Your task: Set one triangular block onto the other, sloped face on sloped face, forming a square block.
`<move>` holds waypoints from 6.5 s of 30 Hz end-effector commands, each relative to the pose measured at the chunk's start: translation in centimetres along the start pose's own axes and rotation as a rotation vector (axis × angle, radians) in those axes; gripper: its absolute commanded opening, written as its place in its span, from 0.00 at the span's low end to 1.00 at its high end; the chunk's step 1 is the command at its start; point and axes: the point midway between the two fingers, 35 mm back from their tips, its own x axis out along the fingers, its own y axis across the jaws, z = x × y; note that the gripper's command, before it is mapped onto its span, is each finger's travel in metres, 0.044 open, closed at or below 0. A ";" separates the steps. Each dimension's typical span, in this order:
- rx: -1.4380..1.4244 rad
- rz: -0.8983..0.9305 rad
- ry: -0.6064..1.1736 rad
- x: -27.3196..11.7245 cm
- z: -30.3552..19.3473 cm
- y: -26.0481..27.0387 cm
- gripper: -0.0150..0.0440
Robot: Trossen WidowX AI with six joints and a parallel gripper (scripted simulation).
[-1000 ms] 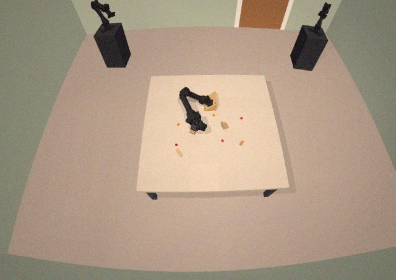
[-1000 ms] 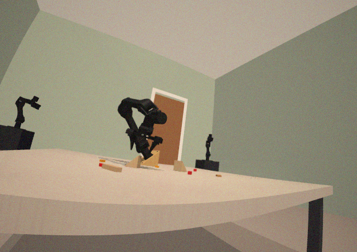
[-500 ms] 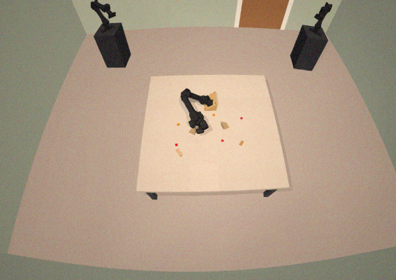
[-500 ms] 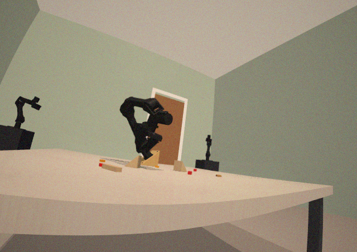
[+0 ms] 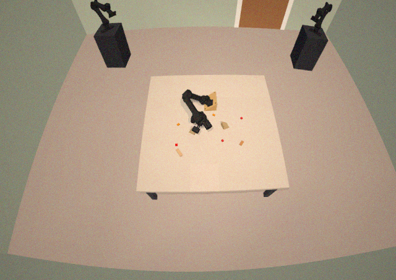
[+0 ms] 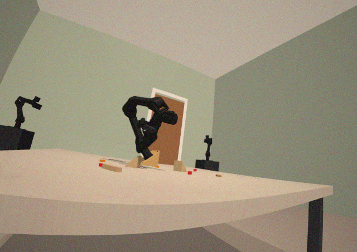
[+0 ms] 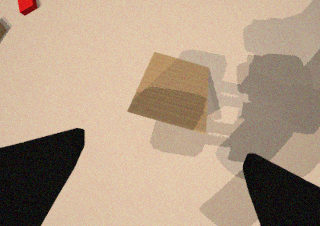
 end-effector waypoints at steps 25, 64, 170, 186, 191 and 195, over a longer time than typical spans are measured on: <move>0.066 -0.016 -0.027 3.1 -0.1 0.4 1.00; 0.101 -0.070 -0.079 9.3 0.5 -0.2 1.00; 0.130 -0.010 1.160 9.6 8.5 -1.3 1.00; 0.124 0.017 1.135 2.4 13.2 -0.6 1.00; 0.125 0.007 1.050 6.5 18.2 -1.7 1.00; 0.125 0.002 1.028 7.5 19.7 -2.3 1.00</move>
